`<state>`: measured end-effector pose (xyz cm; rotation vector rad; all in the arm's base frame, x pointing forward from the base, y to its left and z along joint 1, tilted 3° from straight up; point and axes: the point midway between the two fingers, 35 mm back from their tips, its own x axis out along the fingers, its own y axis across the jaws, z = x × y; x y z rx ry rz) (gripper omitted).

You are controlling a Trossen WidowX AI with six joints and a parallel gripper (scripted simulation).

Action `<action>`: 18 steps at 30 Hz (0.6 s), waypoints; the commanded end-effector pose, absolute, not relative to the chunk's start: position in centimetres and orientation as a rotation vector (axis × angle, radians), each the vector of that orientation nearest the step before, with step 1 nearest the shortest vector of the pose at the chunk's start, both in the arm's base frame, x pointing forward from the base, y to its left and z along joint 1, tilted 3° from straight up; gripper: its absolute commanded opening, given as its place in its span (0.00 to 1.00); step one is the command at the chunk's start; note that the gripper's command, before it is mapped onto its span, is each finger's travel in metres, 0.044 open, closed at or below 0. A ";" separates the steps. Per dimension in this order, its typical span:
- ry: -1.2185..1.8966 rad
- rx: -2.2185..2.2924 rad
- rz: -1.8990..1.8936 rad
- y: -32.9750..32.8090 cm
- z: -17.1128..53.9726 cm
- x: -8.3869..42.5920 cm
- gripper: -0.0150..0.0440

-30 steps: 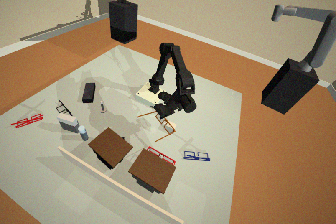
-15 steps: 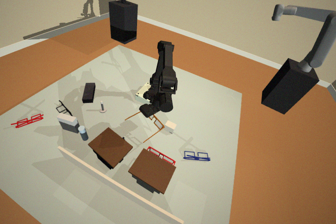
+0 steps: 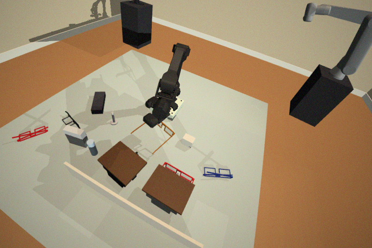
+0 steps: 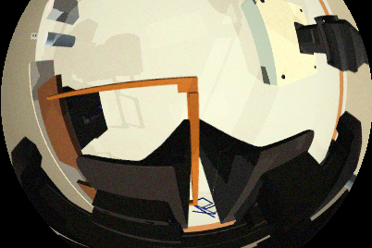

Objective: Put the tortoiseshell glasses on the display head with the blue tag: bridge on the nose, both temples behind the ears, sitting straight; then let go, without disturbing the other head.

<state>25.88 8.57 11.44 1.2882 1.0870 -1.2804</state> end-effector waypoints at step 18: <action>1.199 1.348 -1.172 6.0 9.4 25.1 0.25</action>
